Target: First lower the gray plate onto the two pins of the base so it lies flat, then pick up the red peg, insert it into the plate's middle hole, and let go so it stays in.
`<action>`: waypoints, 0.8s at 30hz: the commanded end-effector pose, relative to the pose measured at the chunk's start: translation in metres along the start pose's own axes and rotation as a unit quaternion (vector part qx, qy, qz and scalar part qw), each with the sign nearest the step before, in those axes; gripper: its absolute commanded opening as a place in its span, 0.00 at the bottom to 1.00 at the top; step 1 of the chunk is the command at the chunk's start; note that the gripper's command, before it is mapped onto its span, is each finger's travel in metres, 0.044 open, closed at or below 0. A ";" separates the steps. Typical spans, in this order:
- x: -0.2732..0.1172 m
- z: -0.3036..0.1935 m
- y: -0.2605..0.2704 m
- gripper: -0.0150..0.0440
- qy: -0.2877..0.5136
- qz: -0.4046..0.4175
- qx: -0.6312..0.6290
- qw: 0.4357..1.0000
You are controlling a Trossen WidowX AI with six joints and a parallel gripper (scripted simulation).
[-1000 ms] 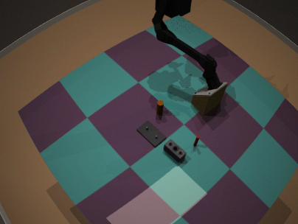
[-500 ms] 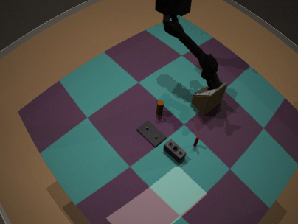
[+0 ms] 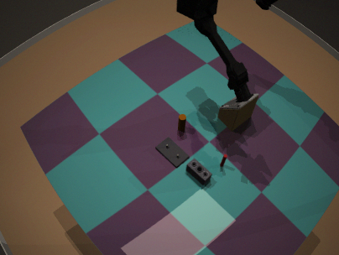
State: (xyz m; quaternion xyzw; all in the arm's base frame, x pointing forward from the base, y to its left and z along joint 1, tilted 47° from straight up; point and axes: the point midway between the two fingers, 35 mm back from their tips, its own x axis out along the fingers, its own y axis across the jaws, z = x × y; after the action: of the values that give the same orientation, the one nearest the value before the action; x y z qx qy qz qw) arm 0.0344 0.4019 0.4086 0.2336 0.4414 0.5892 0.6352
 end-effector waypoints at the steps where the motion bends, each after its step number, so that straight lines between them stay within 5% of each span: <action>1: 0.017 0.014 -0.042 1.00 -0.016 -0.066 0.055 0.996; 12: 0.031 0.060 -0.224 1.00 -0.117 -0.315 0.274 0.901; 24: -0.039 0.059 -0.421 1.00 -0.246 -0.540 0.459 0.661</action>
State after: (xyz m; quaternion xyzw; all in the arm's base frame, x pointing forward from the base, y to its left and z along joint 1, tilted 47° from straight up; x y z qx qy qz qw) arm 0.2956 0.3262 0.1351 0.3512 0.5499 -0.1265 0.7472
